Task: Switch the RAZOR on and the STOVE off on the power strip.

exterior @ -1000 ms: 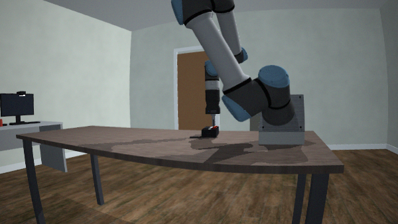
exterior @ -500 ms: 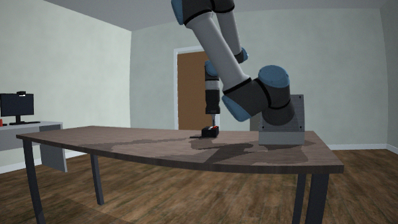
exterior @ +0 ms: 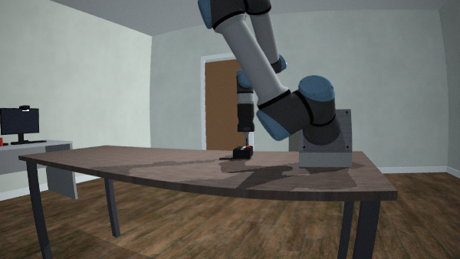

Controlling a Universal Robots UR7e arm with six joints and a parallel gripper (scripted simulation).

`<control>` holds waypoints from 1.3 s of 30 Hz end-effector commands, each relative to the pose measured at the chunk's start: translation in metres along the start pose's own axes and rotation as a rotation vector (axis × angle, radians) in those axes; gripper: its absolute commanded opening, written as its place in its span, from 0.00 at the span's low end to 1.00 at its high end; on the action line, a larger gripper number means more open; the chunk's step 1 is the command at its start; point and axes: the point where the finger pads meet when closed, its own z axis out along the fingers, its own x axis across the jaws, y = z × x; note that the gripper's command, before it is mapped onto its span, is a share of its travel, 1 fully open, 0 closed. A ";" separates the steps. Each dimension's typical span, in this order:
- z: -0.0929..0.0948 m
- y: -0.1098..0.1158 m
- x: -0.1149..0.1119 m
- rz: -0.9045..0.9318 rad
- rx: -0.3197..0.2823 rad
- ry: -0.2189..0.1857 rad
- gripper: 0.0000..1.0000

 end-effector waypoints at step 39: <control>0.007 0.000 0.000 0.000 0.001 -0.001 0.00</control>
